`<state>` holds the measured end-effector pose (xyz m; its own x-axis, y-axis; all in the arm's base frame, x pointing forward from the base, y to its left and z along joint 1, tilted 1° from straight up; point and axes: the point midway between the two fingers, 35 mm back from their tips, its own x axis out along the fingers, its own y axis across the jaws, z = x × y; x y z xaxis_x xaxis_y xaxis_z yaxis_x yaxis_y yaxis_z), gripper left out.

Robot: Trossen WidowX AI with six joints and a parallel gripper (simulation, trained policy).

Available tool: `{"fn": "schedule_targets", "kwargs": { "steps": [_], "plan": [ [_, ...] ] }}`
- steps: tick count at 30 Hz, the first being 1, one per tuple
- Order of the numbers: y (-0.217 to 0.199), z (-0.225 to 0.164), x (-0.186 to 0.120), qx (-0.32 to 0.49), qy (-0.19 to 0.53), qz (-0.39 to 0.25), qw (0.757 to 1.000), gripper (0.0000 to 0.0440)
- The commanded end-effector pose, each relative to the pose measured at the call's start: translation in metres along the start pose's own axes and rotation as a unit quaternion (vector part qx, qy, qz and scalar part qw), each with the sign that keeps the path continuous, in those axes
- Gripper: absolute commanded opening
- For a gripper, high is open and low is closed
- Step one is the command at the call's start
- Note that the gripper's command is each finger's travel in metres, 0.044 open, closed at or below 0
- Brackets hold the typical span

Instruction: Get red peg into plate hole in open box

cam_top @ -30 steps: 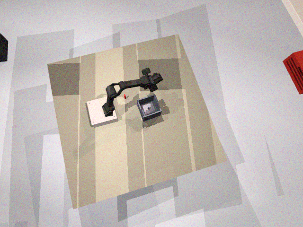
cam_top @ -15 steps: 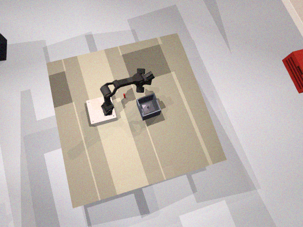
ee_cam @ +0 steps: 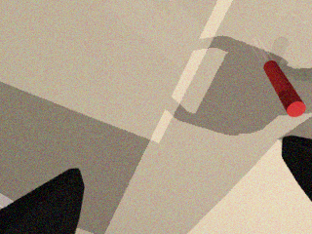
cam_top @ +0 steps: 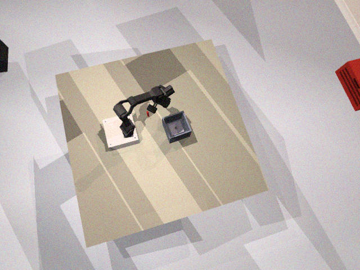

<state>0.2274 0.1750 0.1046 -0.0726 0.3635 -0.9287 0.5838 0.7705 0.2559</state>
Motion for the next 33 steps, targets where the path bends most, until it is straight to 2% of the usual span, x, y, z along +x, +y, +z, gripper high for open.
{"fn": "schedule_targets", "kwargs": {
  "steps": [1,10,16,26,33],
  "plan": [
    [-0.014,-0.010,0.003,0.050,-0.003,-0.026,0.998,0.0440],
    [-0.052,-0.035,0.010,0.183,-0.028,-0.092,0.978,0.0432],
    [-0.071,-0.045,0.013,0.240,-0.058,-0.123,0.961,0.0418],
    [-0.089,-0.050,0.020,0.275,-0.106,-0.150,0.944,0.0396],
    [-0.095,-0.047,0.031,0.277,-0.131,-0.160,0.938,0.0406]
  ]
}}
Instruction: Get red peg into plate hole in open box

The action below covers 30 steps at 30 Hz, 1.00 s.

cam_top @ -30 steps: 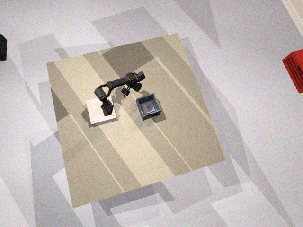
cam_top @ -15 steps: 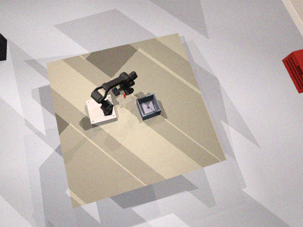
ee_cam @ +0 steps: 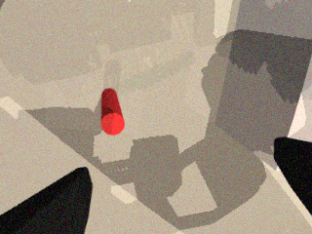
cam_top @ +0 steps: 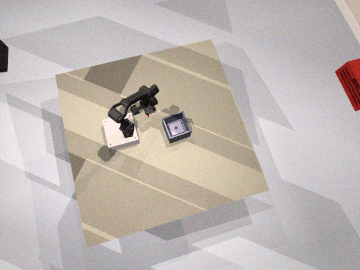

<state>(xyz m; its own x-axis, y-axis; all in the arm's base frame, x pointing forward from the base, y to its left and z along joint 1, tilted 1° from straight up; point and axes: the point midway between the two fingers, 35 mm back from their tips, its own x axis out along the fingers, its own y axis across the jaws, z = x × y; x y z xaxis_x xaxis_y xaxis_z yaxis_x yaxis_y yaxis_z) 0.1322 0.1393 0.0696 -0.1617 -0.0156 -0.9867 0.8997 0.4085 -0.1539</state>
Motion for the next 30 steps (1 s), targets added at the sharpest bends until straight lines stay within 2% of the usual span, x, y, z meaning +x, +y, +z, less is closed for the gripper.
{"fn": "schedule_targets", "kwargs": {
  "steps": [1,26,28,30],
  "plan": [
    [0.000,0.002,0.009,0.004,-0.014,-0.003,1.000,0.0407],
    [0.020,0.010,0.083,0.025,-0.061,0.019,0.998,0.0388],
    [0.021,0.010,0.088,0.028,-0.062,0.022,0.997,0.0375],
    [0.023,0.009,0.092,0.029,-0.062,0.024,0.997,0.0340]
  ]
}}
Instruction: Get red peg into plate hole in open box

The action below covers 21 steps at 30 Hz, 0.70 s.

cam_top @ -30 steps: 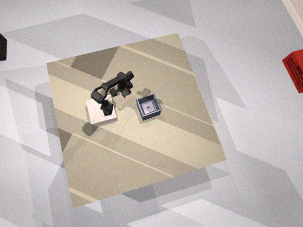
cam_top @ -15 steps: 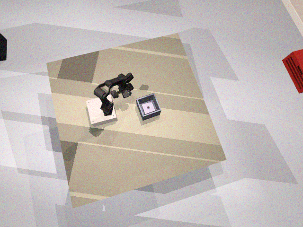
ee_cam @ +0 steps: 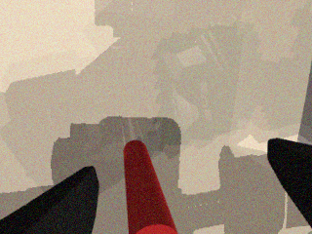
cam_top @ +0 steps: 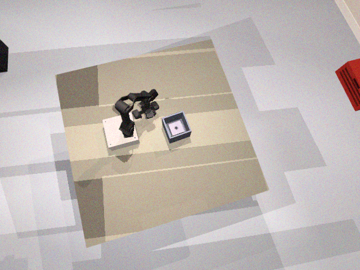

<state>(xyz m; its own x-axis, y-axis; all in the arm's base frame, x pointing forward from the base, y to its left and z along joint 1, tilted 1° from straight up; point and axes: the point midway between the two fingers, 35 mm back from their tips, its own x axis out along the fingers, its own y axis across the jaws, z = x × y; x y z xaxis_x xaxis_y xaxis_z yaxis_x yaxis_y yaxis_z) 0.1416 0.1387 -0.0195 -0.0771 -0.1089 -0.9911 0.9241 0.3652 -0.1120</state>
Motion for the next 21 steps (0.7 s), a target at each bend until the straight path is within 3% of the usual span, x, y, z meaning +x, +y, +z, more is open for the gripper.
{"fn": "schedule_targets", "kwargs": {
  "steps": [1,9,14,21],
  "plan": [
    [0.003,-0.001,0.008,0.004,-0.002,0.004,1.000,0.0316],
    [0.014,-0.009,0.020,-0.006,0.002,0.016,1.000,0.0118],
    [0.021,-0.015,0.024,-0.018,0.007,0.024,1.000,0.0018],
    [0.033,-0.021,0.013,-0.012,0.020,0.046,0.999,0.0000]
  ]
}}
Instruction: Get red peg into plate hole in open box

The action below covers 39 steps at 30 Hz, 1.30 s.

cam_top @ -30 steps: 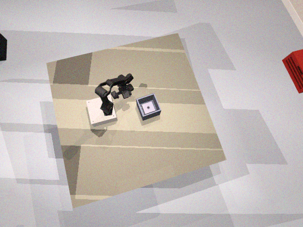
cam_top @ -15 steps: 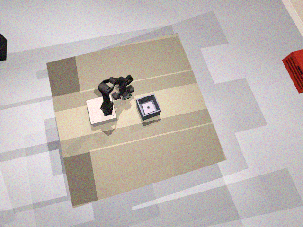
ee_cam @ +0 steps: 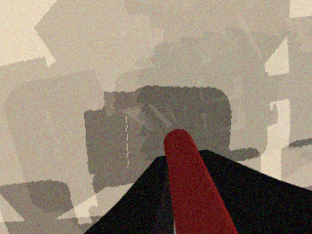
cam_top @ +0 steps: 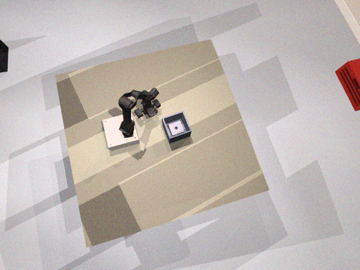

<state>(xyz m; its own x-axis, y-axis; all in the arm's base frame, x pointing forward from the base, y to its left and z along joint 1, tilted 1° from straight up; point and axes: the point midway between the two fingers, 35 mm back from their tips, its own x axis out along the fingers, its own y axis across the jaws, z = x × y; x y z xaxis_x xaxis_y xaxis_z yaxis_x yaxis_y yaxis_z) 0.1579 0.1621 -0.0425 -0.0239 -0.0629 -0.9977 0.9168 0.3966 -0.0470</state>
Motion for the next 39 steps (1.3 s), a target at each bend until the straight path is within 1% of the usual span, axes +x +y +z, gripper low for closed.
{"fn": "schedule_targets", "kwargs": {
  "steps": [1,13,24,31,39],
  "plan": [
    [0.010,-0.005,-0.008,0.003,0.010,0.015,1.000,0.0000],
    [0.035,-0.014,-0.036,0.014,0.033,0.062,0.997,0.0000],
    [0.065,-0.016,-0.078,0.015,0.051,0.121,0.991,0.0000],
    [0.085,-0.007,-0.109,0.012,0.050,0.162,0.985,0.0000],
    [0.102,0.016,-0.142,0.013,0.036,0.194,0.980,0.0000]
  ]
}}
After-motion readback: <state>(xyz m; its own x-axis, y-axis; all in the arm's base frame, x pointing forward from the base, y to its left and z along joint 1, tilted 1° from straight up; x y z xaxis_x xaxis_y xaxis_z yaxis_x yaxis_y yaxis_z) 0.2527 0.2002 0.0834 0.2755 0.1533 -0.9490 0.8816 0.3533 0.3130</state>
